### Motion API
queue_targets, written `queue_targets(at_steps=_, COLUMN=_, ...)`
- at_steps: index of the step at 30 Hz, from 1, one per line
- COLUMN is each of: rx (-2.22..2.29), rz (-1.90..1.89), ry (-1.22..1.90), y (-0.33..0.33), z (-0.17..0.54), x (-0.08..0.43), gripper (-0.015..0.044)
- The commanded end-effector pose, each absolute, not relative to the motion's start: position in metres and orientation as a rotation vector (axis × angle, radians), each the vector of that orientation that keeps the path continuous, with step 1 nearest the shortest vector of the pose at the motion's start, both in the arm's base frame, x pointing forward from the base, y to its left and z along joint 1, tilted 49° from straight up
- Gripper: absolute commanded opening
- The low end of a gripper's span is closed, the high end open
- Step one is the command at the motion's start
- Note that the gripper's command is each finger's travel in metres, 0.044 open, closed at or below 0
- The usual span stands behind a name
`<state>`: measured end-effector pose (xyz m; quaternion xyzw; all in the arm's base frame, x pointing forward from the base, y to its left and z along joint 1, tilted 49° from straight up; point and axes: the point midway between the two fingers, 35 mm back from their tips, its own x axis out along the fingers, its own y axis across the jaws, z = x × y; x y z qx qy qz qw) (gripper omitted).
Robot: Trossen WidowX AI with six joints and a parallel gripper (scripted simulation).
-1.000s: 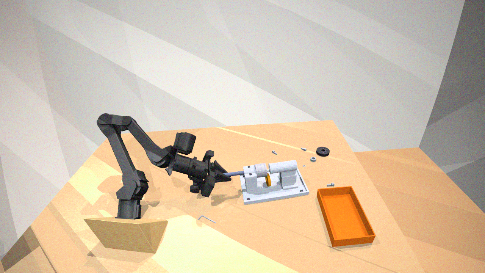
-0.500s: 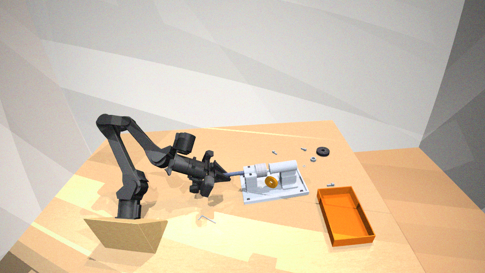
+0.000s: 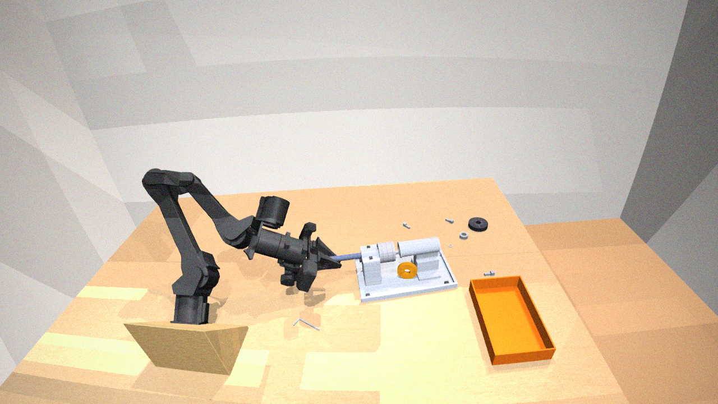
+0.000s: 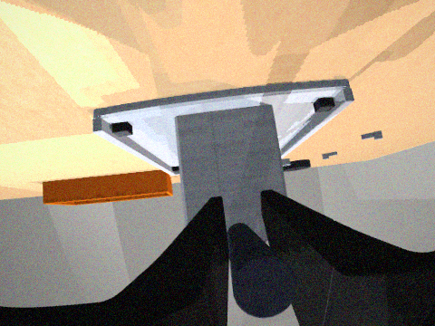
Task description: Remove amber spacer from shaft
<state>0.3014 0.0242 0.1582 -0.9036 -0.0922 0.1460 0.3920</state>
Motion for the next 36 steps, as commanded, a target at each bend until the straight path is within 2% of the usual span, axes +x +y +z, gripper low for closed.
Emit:
queue_targets(at_steps=1, rx=-2.292, rz=0.371, ry=-0.231, y=0.024, z=0.159, x=0.302, gripper=0.0)
queue_targets(at_steps=36, rx=-2.292, rz=0.37, ry=-0.231, y=0.023, z=0.161, x=0.315, gripper=0.0)
